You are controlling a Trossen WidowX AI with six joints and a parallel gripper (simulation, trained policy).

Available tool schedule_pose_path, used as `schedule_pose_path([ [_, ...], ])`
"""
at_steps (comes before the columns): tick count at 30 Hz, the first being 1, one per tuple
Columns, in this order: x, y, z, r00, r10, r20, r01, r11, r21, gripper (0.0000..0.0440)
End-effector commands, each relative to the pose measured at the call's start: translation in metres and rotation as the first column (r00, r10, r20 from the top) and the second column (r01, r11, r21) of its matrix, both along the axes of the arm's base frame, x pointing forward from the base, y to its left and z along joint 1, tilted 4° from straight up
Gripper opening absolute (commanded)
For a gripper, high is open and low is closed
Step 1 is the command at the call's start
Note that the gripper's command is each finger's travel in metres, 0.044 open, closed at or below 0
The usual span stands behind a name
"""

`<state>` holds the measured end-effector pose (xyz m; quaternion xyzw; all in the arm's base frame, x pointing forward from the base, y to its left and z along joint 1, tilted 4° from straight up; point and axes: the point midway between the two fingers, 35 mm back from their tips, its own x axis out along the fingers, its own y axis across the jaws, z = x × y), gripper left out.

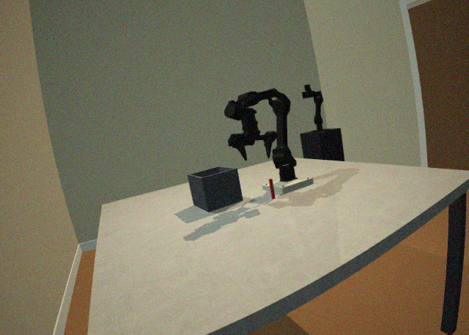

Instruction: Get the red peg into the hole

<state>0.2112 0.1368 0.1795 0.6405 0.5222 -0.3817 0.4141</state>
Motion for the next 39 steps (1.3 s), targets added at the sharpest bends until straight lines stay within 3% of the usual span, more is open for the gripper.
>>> schedule_pose_path([
  [1, -0.011, 0.001, -0.013, 0.997, 0.056, -0.054, -0.058, 0.998, -0.028, 0.044],
  [15, -0.045, -0.003, -0.059, 0.952, 0.213, -0.22, -0.237, 0.968, -0.087, 0.044],
  [30, -0.056, -0.011, -0.109, 0.926, 0.251, -0.282, -0.291, 0.95, -0.109, 0.043],
  [33, -0.056, -0.011, -0.117, 0.925, 0.256, -0.281, -0.297, 0.948, -0.112, 0.0395],
  [39, -0.052, -0.009, -0.13, 0.919, 0.282, -0.275, -0.322, 0.94, -0.11, 0.0251],
])
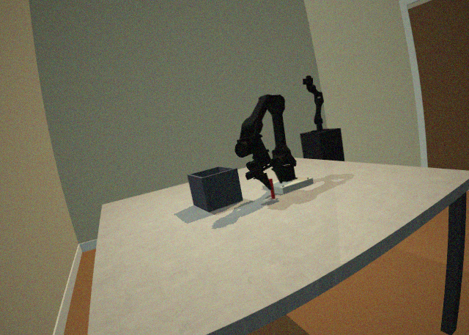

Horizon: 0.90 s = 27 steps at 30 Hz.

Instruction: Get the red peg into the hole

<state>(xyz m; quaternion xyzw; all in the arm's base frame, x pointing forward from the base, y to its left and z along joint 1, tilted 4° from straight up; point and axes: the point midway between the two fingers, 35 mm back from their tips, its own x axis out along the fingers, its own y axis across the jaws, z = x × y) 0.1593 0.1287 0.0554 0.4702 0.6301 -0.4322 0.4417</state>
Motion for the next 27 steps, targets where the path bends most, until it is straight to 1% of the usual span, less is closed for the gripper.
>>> schedule_pose_path([
  [1, 0.001, -0.001, -0.007, 1.0, 0.02, -0.002, -0.02, 1.0, -0.005, 0.0225],
  [8, 0.005, 0.004, -0.011, 0.998, 0.067, 0.011, -0.067, 0.998, 0.012, 0.0044],
  [10, 0.005, 0.006, -0.01, 0.997, 0.08, 0.014, -0.08, 0.997, 0.019, 0.0008],
  [18, 0.015, 0.017, 0.013, 0.994, 0.068, 0.086, -0.077, 0.991, 0.106, 0.0],
  [27, 0.027, 0.022, 0.046, 0.979, 0.073, 0.192, -0.108, 0.978, 0.178, 0.0],
])
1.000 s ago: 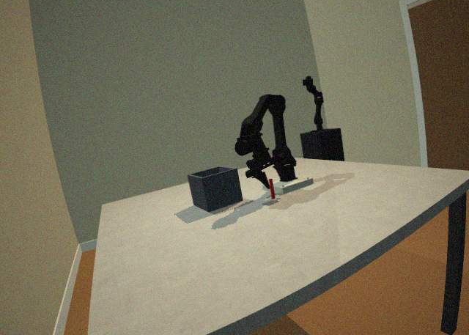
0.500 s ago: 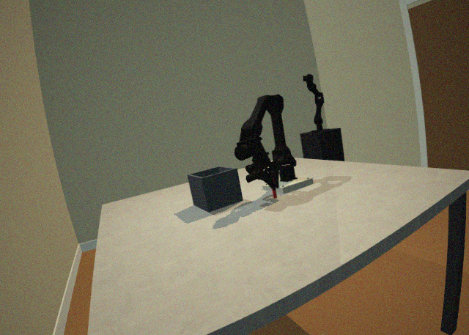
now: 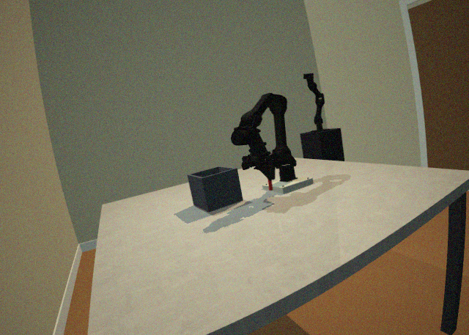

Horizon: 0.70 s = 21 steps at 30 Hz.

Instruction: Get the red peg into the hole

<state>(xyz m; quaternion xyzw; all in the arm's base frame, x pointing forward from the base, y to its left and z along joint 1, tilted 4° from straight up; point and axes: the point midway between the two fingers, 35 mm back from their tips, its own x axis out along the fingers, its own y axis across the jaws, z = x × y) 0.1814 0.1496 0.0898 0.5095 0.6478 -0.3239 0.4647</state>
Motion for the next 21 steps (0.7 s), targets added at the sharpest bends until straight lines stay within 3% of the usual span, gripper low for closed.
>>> schedule_pose_path([
  [1, 0.006, 0.001, 0.016, 0.999, 0.01, 0.049, -0.011, 0.999, 0.031, 0.0],
  [11, 0.022, -0.01, 0.067, 0.979, 0.035, 0.2, -0.045, 0.998, 0.046, 0.0],
  [21, 0.041, -0.043, 0.113, 0.941, 0.023, 0.339, -0.018, 1.0, -0.019, 0.0],
])
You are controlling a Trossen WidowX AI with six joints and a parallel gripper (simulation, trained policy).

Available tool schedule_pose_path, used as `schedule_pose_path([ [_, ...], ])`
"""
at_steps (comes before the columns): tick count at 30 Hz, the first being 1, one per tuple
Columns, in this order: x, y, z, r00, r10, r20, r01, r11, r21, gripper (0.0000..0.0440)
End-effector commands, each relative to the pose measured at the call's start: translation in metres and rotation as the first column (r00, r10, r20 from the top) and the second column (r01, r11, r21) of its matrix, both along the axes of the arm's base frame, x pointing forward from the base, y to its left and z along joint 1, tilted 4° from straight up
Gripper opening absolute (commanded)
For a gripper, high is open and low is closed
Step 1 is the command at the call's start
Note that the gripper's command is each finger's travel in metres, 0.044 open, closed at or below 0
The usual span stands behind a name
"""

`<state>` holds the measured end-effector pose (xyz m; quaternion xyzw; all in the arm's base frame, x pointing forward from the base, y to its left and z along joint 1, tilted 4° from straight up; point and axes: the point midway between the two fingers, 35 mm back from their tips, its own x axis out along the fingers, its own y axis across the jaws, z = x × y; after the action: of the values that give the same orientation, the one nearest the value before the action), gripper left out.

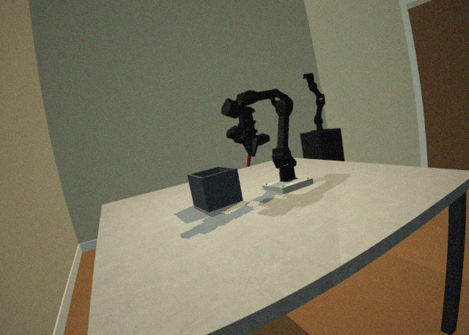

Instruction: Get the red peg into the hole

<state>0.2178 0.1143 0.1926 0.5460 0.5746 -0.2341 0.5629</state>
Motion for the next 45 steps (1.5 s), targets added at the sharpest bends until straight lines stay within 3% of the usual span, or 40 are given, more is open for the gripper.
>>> schedule_pose_path([
  [1, 0.006, -0.012, 0.014, 0.999, -0.012, 0.043, 0.013, 1.0, -0.027, 0.0],
  [23, 0.042, -0.094, 0.02, 0.99, -0.137, 0.021, 0.139, 0.973, -0.186, 0.0],
  [45, 0.077, -0.138, -0.017, 0.987, -0.147, -0.068, 0.131, 0.972, -0.193, 0.0],
])
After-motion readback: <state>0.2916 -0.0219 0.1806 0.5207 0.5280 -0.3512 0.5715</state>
